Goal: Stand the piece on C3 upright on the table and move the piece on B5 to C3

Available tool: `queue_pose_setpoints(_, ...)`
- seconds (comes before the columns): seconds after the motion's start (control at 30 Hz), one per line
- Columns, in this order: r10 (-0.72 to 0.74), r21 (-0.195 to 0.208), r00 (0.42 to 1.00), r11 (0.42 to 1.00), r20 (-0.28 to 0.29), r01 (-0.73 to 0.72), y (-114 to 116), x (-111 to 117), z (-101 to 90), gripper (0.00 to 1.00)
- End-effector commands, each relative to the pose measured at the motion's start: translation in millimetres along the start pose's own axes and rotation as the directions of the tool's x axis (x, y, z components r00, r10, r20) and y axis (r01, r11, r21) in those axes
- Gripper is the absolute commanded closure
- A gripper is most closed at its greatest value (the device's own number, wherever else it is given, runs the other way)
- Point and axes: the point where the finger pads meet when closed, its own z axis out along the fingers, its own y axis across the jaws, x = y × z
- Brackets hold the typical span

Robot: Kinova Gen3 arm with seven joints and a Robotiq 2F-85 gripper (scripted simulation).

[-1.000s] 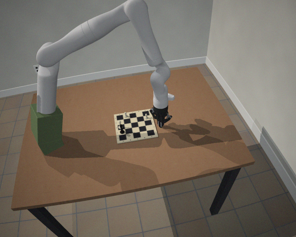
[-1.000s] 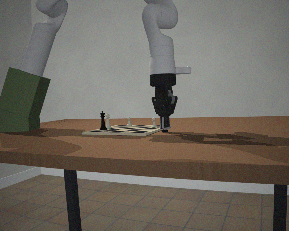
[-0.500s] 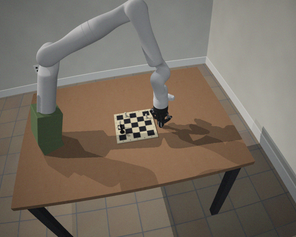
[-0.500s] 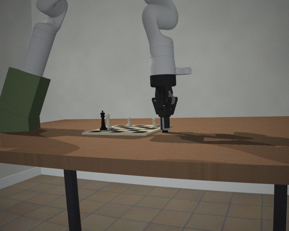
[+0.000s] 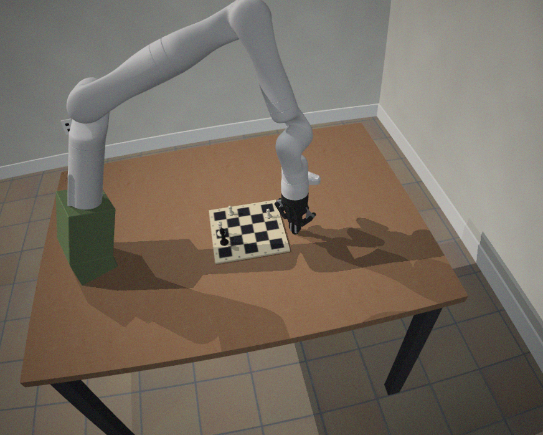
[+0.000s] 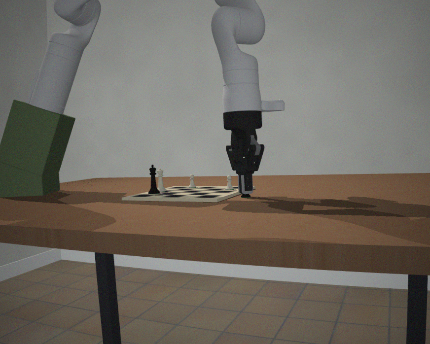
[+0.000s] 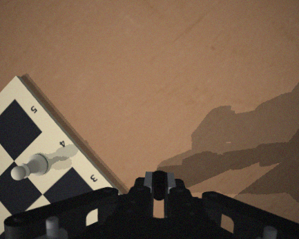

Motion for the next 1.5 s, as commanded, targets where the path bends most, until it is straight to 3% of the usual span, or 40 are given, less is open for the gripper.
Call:
queue_pose_setpoints(0.0, 0.0, -0.001, 1.0, 1.0, 0.0, 0.0, 0.6, 0.2, 0.0, 1.0)
queue_pose_setpoints(0.87, 0.0, -0.001, 1.0, 1.0, 0.0, 0.0, 0.6, 0.2, 0.0, 1.0)
queue_pose_setpoints(0.9, 0.0, -0.001, 1.0, 1.0, 0.0, 0.0, 0.6, 0.2, 0.0, 0.93)
queue_pose_setpoints(0.97, 0.0, -0.001, 1.0, 1.0, 0.0, 0.0, 0.6, 0.2, 0.0, 0.93)
queue_pose_setpoints(1.0, 0.0, -0.001, 1.0, 1.0, 0.0, 0.0, 0.6, 0.2, 0.0, 0.87)
queue_pose_setpoints(1.07, 0.0, -0.001, 1.0, 1.0, 0.0, 0.0, 0.6, 0.2, 0.0, 0.87)
queue_pose_setpoints(1.1, 0.0, -0.001, 1.0, 1.0, 0.0, 0.0, 0.6, 0.2, 0.0, 0.8)
queue_pose_setpoints(1.27, 0.0, -0.001, 1.0, 1.0, 0.0, 0.0, 0.6, 0.2, 0.0, 0.73)
queue_pose_setpoints(1.3, 0.0, -0.001, 1.0, 1.0, 0.0, 0.0, 0.6, 0.2, 0.0, 0.66)
queue_pose_setpoints(1.47, 0.0, -0.001, 1.0, 1.0, 0.0, 0.0, 0.6, 0.2, 0.0, 0.66)
